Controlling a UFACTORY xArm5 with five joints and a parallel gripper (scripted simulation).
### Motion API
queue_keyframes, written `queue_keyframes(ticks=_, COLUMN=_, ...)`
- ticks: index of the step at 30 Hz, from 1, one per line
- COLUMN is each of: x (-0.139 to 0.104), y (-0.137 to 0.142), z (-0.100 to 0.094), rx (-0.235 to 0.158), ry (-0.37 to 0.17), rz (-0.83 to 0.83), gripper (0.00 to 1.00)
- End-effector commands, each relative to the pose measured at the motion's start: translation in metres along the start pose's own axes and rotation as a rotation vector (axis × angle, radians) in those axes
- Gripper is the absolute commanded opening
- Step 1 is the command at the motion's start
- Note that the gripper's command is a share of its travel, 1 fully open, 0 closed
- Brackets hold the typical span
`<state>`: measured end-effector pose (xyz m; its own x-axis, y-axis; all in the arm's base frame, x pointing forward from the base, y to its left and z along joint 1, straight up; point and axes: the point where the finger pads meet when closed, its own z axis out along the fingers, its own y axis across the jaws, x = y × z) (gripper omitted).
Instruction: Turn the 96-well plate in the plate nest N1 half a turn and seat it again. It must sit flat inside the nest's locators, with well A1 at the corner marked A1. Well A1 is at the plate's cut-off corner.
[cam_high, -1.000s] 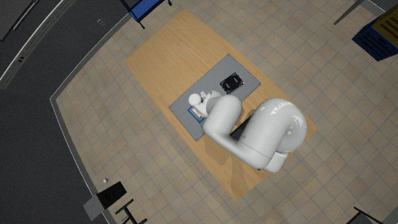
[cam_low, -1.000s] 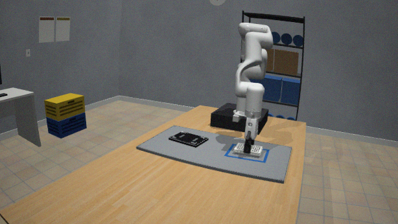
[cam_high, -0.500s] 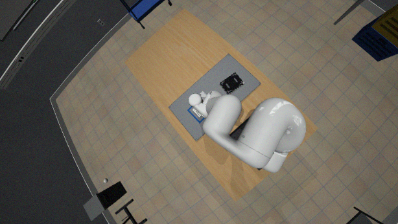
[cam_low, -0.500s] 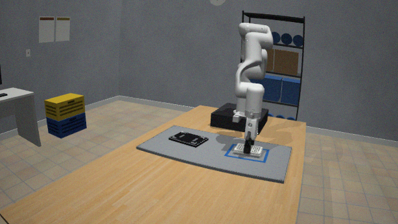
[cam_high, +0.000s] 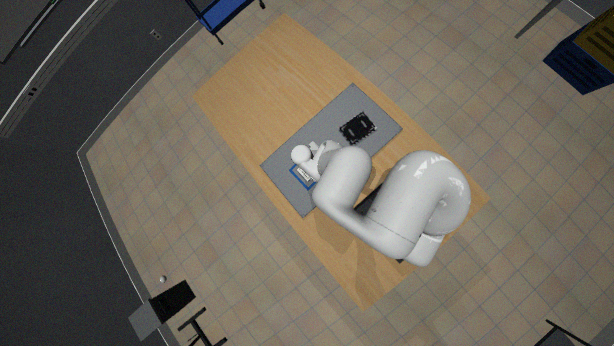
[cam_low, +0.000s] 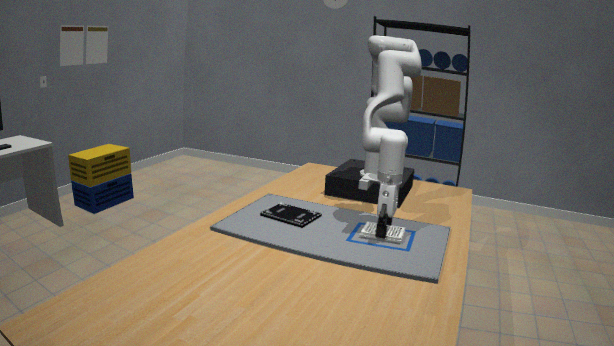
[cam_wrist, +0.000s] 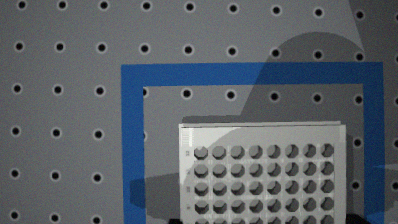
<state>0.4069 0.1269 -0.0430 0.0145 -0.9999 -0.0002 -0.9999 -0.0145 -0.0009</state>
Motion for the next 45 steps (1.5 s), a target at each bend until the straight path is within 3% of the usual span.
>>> queue_keyframes(ticks=1, x=-0.0004, y=-0.0014, z=-0.0004, rx=0.004, ry=0.001, rz=0.000, gripper=0.00)
queue_keyframes(ticks=39, x=-0.0004, y=-0.0014, z=0.0052, rx=0.004, ry=0.001, rz=0.000, gripper=0.00)
queue_keyframes(ticks=40, x=-0.0004, y=-0.0014, z=0.0059, rx=0.004, ry=0.001, rz=0.000, gripper=1.00)
queue_keyframes(ticks=45, x=-0.0004, y=-0.0014, z=0.0059, rx=0.004, ry=0.001, rz=0.000, gripper=1.00)
